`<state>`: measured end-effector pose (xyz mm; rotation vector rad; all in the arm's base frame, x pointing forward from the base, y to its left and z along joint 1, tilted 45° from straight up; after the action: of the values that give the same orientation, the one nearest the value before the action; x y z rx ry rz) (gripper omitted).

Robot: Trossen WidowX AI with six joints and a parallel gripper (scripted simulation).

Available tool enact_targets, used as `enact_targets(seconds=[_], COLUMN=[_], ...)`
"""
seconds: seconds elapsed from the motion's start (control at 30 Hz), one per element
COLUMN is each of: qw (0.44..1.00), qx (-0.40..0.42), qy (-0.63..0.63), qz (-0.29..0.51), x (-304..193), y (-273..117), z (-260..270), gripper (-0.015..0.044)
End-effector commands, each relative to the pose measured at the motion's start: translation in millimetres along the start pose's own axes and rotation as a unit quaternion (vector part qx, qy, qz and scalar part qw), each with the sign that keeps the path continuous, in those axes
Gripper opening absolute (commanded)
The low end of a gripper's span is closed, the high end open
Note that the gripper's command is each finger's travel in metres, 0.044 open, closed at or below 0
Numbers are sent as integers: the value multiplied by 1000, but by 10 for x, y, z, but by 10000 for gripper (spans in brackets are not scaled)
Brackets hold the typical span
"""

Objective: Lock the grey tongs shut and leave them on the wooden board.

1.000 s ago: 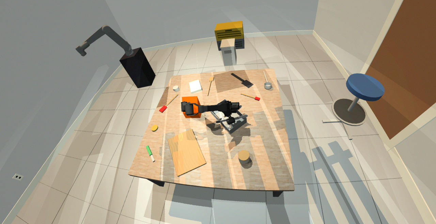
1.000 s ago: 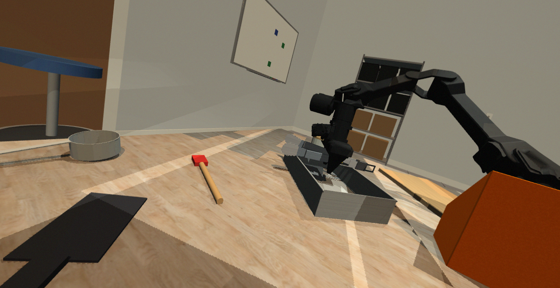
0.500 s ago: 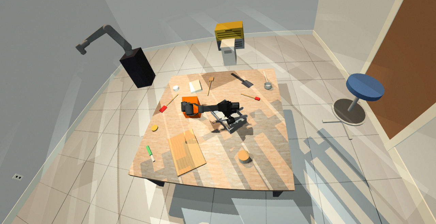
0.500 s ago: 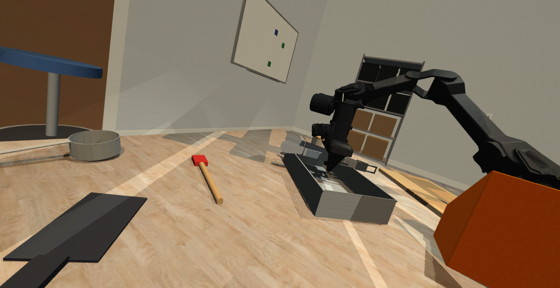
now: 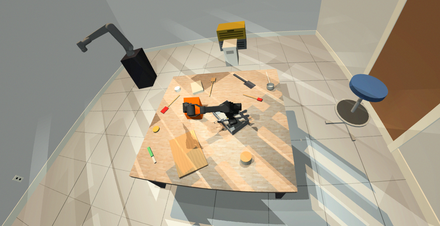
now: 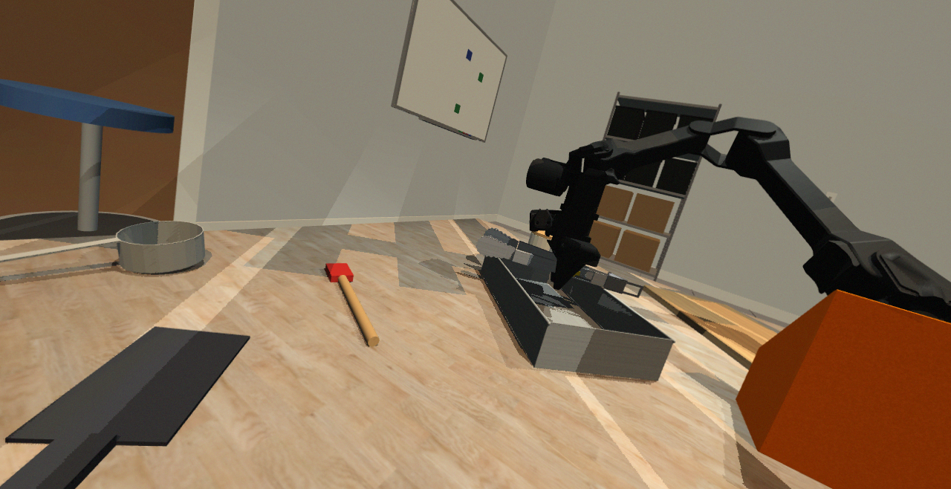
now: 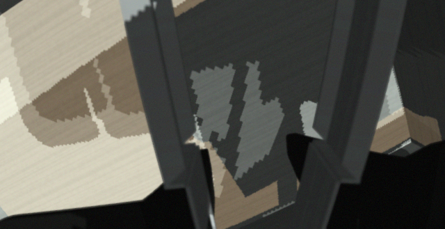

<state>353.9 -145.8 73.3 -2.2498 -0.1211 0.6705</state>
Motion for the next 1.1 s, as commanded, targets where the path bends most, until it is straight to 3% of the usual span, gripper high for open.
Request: enact_targets(seconds=[0.0, 0.63, 0.83, 1.07], qw=[1000, 1000, 1000, 1000], qx=[2, 2, 2, 3], qy=[1, 1, 1, 0], qz=[-2, -2, -2, -3], x=[3, 3, 3, 33], y=[-1, -1, -1, -155], z=[0, 0, 0, -11], gripper=[141, 15, -143, -150])
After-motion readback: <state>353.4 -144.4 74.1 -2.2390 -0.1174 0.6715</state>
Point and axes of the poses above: the point midway between the two fingers, 35 mm back from their tips, its own y axis out along the fingers, its own z axis across the jaws, x = y × z, the point moved 5 cm from there along -y, back along the fingers, and after that the axes turned 15 degrees about -y, right-handed, at the moved point
